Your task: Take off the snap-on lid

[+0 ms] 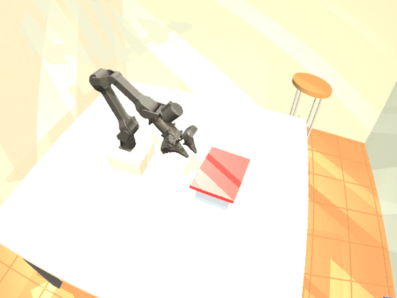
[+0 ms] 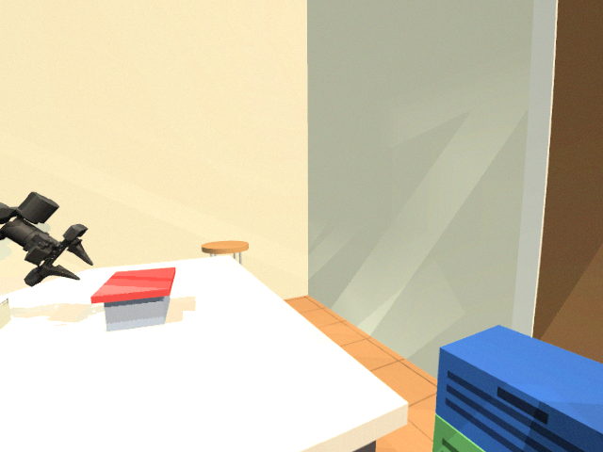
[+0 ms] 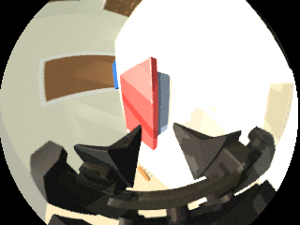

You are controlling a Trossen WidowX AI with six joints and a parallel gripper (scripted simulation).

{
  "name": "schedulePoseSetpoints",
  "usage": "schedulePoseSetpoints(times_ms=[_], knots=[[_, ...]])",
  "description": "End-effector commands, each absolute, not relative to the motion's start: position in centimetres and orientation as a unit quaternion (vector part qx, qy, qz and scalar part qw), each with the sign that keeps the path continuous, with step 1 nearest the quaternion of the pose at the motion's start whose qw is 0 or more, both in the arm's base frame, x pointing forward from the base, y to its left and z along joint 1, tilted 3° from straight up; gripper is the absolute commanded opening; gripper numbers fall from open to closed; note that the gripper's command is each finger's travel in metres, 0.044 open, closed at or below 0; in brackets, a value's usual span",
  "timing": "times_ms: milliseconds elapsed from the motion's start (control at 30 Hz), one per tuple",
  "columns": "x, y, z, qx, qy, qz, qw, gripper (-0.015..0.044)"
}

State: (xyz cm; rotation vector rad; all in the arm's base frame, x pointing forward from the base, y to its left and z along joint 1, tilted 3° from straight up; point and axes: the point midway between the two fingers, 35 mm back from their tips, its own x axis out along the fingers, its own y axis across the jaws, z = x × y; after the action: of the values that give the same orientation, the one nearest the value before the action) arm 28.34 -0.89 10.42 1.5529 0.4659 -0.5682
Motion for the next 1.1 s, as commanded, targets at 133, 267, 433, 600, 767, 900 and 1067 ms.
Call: schedulePoseSetpoints(times_ms=[133, 267, 433, 600, 767, 900, 1067], knots=[[29.1, -1.0, 10.1, 0.688, 0.197, -0.246, 0.654, 0.0235], [29.6, -1.0, 9.8, 0.687, 0.197, -0.246, 0.654, 0.0235], [30.3, -1.0, 9.4, 0.687, 0.197, -0.246, 0.654, 0.0235], [31.0, -1.1, 8.9, 0.688, 0.197, -0.246, 0.654, 0.0235], [31.6, -1.1, 8.5, 0.687, 0.197, -0.246, 0.654, 0.0235], [32.1, -1.1, 8.1, 0.688, 0.197, -0.246, 0.654, 0.0235], [32.7, -1.2, 7.6, 0.688, 0.197, -0.246, 0.654, 0.0235]])
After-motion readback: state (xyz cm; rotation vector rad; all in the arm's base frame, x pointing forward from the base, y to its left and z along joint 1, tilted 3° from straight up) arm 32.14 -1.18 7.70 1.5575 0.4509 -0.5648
